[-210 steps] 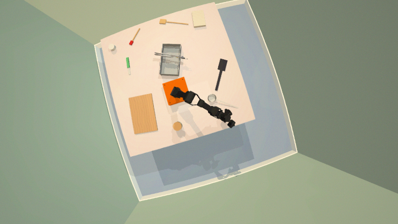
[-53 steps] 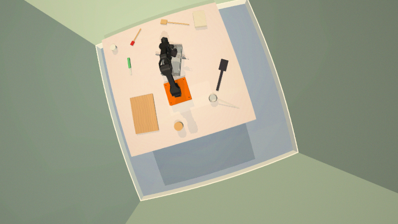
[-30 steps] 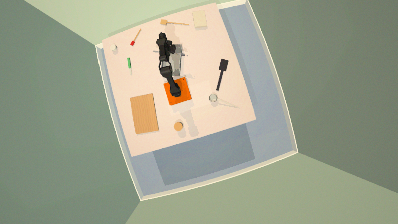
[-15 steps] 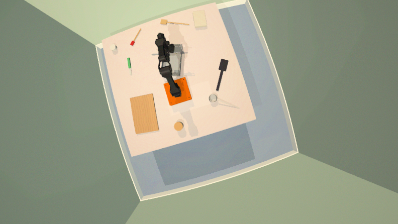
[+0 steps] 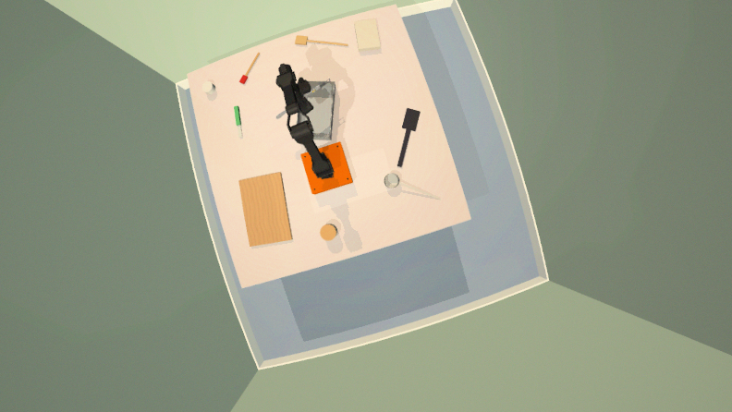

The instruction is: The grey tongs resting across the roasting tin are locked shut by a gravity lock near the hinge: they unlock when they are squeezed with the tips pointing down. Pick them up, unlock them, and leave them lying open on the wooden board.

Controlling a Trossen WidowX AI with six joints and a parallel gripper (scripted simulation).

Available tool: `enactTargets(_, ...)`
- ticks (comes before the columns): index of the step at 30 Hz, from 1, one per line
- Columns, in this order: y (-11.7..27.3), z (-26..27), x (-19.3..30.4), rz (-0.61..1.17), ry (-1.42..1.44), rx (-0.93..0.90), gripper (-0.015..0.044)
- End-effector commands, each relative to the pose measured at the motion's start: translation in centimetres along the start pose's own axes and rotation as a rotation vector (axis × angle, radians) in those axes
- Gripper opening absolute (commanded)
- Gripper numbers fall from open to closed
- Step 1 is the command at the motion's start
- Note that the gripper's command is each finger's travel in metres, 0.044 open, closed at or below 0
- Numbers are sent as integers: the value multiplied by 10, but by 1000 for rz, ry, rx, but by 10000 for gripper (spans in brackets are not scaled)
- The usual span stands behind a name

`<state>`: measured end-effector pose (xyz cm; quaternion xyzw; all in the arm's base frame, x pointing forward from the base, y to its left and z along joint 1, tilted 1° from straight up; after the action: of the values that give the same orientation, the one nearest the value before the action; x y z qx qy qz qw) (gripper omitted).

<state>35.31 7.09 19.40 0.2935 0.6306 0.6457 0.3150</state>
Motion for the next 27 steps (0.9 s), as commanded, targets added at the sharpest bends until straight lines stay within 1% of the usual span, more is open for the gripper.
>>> enactTargets(1, 2, 6, 10, -3, 176, -3, -150)
enactTargets(27, 2, 33, 72, -1, 1265, -9, -150)
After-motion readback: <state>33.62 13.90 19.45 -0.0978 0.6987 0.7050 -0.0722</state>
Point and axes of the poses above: the point midway between the two fingers, 35 mm back from their tips, its own y axis back along the fingers, its own z axis across the jaws, x = y × z, the point moved 10 cm from there along y, back along the fingers, and after that the axes turned 10 degrees about y, right-handed, at the moved point
